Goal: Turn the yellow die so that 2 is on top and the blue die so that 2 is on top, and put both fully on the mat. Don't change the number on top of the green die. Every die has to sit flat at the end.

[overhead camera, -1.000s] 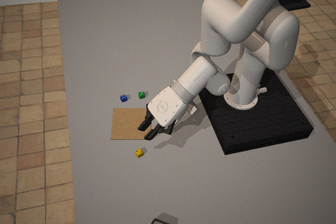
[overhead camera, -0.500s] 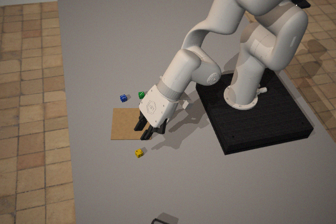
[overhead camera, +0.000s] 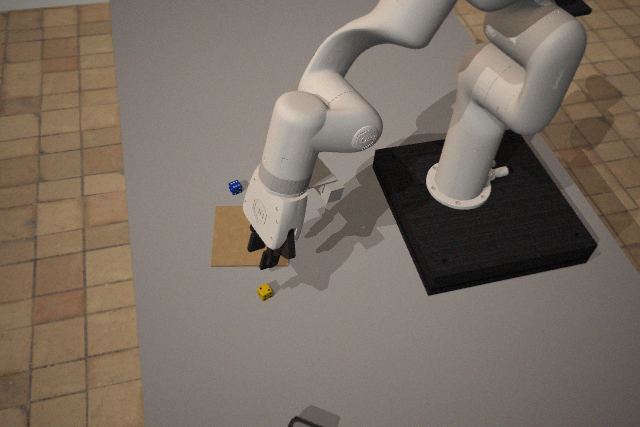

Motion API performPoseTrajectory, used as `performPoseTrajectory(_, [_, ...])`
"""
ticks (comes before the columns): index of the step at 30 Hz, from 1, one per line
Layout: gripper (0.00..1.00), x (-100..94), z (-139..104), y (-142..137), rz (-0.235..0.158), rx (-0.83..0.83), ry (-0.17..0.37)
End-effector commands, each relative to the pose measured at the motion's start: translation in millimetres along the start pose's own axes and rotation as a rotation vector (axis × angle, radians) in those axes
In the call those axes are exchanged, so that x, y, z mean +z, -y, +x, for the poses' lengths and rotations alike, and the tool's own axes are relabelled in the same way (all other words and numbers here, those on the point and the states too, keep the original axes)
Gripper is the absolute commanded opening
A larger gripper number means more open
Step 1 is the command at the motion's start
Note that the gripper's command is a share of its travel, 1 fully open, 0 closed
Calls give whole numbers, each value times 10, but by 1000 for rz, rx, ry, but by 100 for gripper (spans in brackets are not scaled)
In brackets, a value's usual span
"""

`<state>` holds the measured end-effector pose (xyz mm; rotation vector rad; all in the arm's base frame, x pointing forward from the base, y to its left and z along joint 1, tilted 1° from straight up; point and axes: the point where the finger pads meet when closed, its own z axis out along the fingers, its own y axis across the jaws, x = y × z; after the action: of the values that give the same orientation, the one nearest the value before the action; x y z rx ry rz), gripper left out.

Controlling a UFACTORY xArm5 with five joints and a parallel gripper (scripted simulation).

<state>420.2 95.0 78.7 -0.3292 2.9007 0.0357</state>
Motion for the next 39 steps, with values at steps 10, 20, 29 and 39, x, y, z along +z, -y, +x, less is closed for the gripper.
performPoseTrajectory(10, [36,-19,-146,0,0,4,-230])
performPoseTrajectory(20, [100,-19,-147,0,0,4,-231])
performPoseTrajectory(29, [100,12,-131,0,-11,-88,-231])
performPoseTrajectory(39, [100,114,-75,1,-46,-391,-228])
